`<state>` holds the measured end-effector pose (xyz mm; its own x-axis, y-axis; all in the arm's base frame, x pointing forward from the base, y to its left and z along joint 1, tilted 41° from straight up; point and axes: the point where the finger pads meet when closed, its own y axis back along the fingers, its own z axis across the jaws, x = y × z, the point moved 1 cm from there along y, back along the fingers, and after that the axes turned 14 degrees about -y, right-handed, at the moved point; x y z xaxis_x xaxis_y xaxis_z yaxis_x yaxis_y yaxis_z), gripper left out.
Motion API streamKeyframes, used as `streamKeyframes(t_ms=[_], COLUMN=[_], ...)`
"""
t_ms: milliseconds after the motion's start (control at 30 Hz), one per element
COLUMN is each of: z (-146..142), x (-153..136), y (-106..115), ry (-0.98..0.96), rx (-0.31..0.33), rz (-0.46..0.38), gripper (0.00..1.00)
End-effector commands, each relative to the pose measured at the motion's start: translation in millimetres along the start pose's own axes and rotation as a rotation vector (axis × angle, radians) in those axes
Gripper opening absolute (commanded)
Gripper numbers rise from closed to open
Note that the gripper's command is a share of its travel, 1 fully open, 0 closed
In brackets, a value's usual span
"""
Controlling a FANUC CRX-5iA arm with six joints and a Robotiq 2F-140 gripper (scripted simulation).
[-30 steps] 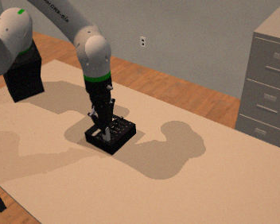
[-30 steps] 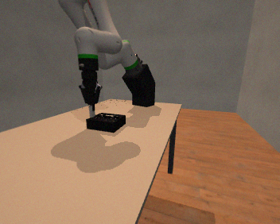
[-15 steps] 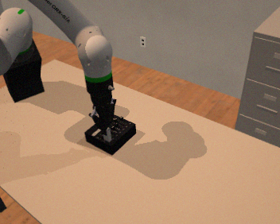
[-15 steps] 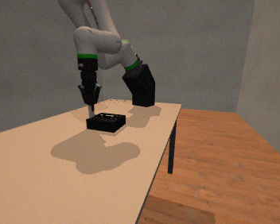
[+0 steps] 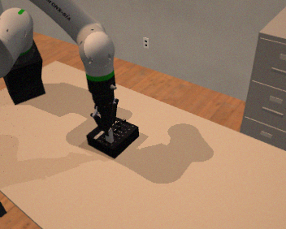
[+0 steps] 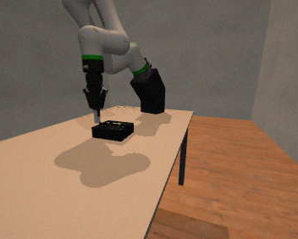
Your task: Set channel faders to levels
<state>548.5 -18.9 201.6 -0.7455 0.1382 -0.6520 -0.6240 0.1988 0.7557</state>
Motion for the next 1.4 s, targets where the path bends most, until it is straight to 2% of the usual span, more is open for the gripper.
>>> streamKeyframes(t_ms=[0, 300, 1000, 1200, 1367], z=[0.0, 0.0, 0.1, 0.4, 1.0], x=[-0.1, -0.1, 0.2, 3.0, 8.1], y=[9.0, 28.6, 29.3, 29.2, 29.0], ry=[0.000, 0.000, -0.017, -0.151, -0.399], rx=[0.000, 0.000, 0.000, 0.000, 0.001], rz=[0.000, 0.000, 0.000, 0.000, 0.000], gripper=[0.00, 0.00, 0.00, 0.00, 0.00])
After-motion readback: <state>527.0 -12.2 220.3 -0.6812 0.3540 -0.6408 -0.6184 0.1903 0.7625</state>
